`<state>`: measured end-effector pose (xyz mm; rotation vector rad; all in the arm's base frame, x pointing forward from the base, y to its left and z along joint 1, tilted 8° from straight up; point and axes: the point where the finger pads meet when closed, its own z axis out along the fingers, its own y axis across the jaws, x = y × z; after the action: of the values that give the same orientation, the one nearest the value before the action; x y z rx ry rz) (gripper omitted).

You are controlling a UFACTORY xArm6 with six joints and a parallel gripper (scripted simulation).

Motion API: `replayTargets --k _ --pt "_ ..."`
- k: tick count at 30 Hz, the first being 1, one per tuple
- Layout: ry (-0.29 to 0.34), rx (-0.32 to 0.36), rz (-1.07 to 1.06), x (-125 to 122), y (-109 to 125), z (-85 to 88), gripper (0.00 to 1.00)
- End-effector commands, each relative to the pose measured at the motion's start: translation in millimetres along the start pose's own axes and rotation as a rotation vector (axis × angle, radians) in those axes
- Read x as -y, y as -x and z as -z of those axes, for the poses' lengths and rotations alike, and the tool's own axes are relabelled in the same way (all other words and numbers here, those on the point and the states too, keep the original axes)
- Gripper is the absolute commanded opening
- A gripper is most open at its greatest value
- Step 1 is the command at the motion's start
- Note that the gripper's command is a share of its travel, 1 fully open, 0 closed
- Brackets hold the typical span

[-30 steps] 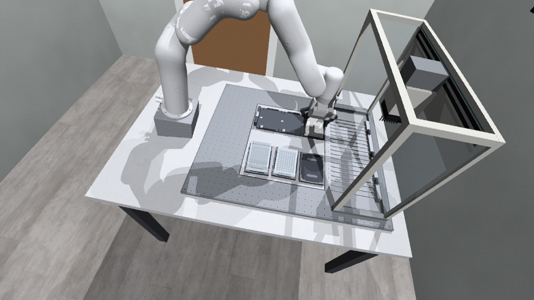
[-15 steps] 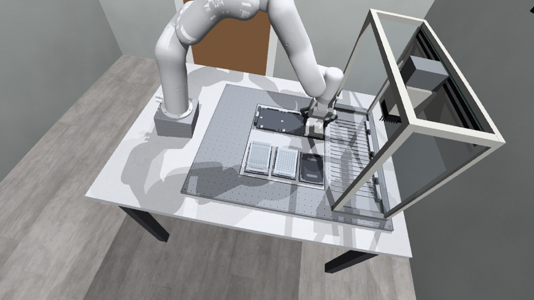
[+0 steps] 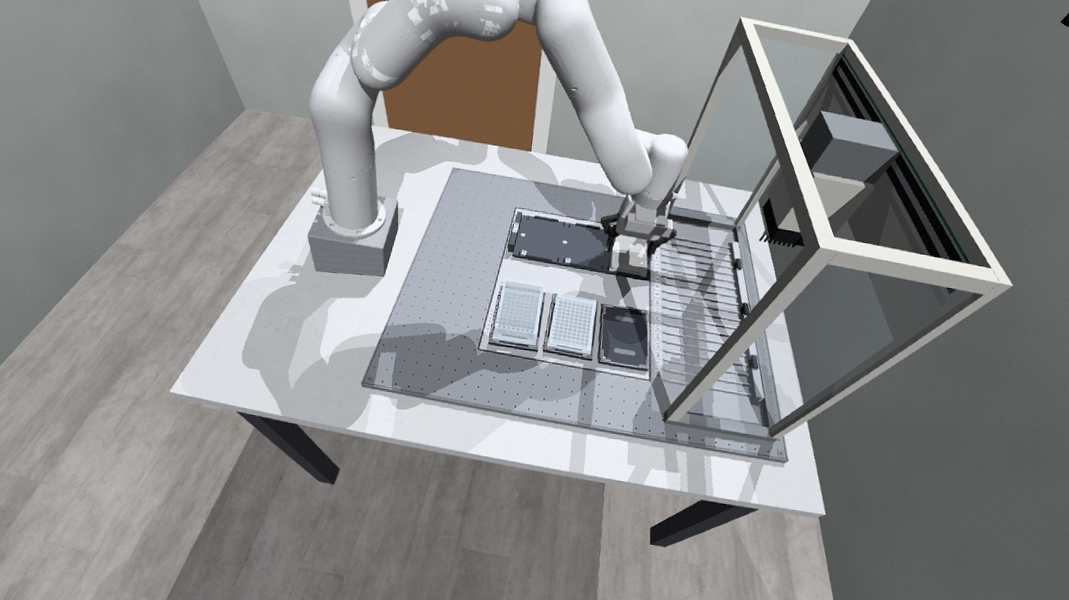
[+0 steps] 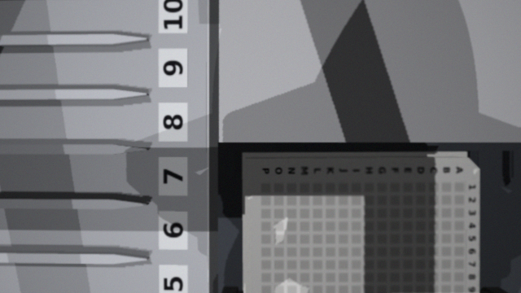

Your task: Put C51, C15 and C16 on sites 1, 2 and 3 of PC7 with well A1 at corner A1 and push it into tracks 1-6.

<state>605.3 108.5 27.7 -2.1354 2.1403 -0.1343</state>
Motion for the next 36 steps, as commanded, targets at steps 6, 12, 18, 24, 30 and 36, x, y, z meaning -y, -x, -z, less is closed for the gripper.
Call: replayTargets --k 6,12,18,24,30,36 --pt "-0.005 0.001 0.000 1.9 0.4 7.1 1.00" --pt "-0.005 0.001 0.000 1.9 0.4 15.4 1.00" --pt "-0.005 0.001 0.000 1.9 0.3 23.8 1.00" --pt "-0.005 0.001 0.000 1.9 0.3 33.8 1.00" --pt "-0.005 0.001 0.000 1.8 0.3 40.5 1.00" --pt "-0.005 0.001 0.000 1.8 0.3 50.5 1.00"
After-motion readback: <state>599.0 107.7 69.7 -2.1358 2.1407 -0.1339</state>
